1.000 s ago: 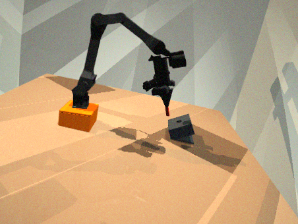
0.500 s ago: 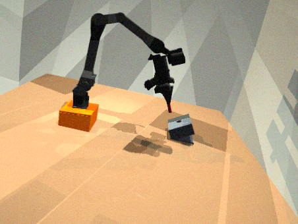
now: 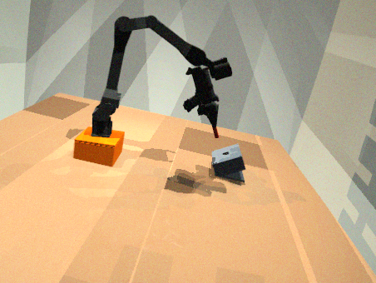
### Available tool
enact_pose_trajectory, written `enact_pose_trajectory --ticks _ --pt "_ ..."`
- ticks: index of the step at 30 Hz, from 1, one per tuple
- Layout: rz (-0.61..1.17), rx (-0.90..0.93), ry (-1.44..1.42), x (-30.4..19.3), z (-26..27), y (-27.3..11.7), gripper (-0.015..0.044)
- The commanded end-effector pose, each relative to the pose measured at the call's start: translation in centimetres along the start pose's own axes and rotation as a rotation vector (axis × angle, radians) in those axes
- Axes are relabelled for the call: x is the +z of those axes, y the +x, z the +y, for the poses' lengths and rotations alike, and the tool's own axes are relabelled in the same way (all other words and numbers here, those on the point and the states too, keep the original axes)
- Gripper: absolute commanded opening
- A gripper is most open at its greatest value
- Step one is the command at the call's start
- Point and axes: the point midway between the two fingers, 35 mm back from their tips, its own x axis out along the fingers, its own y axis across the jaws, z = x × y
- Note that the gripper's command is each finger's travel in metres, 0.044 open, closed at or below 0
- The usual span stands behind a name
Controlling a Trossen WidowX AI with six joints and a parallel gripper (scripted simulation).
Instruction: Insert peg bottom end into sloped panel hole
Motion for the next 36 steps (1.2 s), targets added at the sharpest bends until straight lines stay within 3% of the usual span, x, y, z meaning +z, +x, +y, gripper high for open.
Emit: enact_pose_trajectory --ticks 1,36 --pt "0.013 -0.004 -0.018 -0.1 -0.6 -0.1 0.0000" --pt "0.054 -0.033 -0.063 -0.7 -2.9 4.2 0.0000"
